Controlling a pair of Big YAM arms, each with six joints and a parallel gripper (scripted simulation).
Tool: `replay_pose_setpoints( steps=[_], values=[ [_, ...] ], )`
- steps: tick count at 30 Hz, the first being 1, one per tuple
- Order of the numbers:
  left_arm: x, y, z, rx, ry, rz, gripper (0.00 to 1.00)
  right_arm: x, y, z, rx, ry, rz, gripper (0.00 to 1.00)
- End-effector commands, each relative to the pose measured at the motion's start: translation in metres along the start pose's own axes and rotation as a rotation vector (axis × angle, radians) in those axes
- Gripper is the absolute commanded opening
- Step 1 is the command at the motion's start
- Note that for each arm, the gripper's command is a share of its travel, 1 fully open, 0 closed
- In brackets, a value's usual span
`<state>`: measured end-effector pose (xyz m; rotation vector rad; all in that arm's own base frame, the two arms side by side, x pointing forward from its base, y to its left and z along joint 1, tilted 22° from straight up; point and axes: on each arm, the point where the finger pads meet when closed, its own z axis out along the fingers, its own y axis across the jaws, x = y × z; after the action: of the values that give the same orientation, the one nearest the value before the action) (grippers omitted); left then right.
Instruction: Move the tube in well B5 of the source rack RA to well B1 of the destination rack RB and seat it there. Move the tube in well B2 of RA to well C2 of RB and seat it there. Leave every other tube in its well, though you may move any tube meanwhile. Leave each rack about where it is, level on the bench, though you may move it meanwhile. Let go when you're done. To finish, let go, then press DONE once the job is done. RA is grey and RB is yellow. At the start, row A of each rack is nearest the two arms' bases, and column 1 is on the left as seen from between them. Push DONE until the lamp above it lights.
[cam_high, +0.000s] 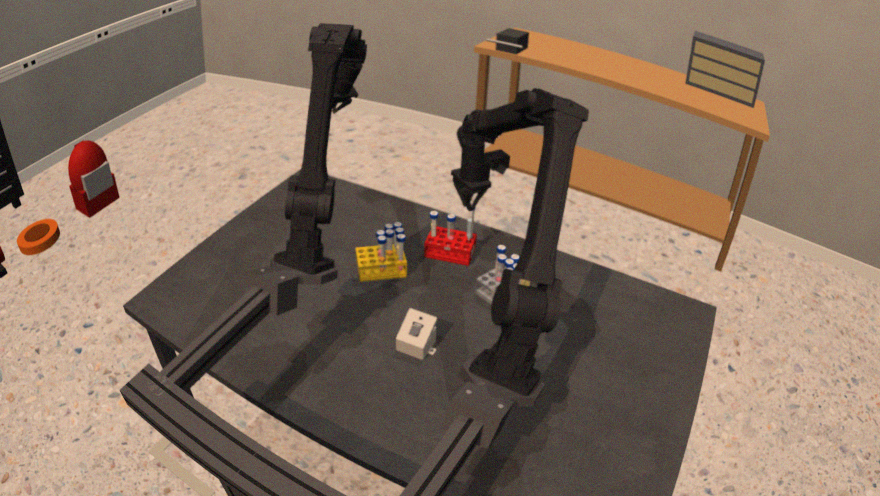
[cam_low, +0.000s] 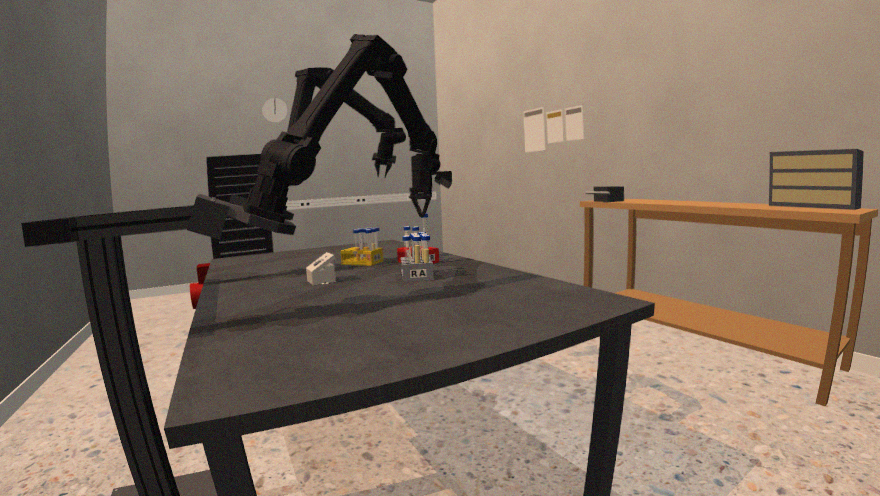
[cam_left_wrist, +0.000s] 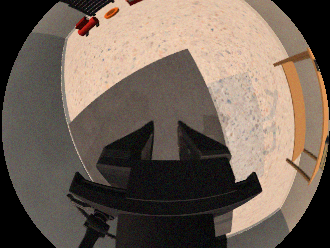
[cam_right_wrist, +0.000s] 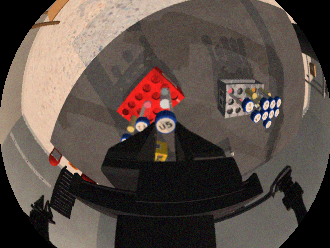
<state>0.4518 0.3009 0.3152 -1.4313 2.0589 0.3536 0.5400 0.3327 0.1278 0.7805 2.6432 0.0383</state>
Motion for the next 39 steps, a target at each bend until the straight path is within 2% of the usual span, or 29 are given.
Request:
replay_pose_setpoints(
  steps=[1, 4, 7, 8, 39],
  values=[
    [-0.015, -0.005, -0.013, 0.021, -0.031, -0.013, 0.3, -0.003, -0.002, 0.013, 0.005, 0.002, -0.001, 0.0],
    [-0.015, -0.005, -0.013, 0.021, -0.031, -0.013, 0.3, -0.006, -0.001, 0.007, -0.004, -0.003, 0.003, 0.0],
    [-0.015, -0.005, -0.013, 0.021, -0.031, -0.013, 0.3, -0.005, -0.002, 0.012, 0.001, 0.0, 0.001, 0.0],
    [-0.015, -0.005, -0.013, 0.021, -0.031, -0.013, 0.3, -0.007, 0.01, -0.008, -0.03, -0.012, 0.007, 0.0],
    [-0.015, -0.005, -0.013, 0.021, -0.031, -0.013, 0.3, -0.007, 0.01, -0.008, -0.03, -0.012, 0.007, 0.0]
  ],
)
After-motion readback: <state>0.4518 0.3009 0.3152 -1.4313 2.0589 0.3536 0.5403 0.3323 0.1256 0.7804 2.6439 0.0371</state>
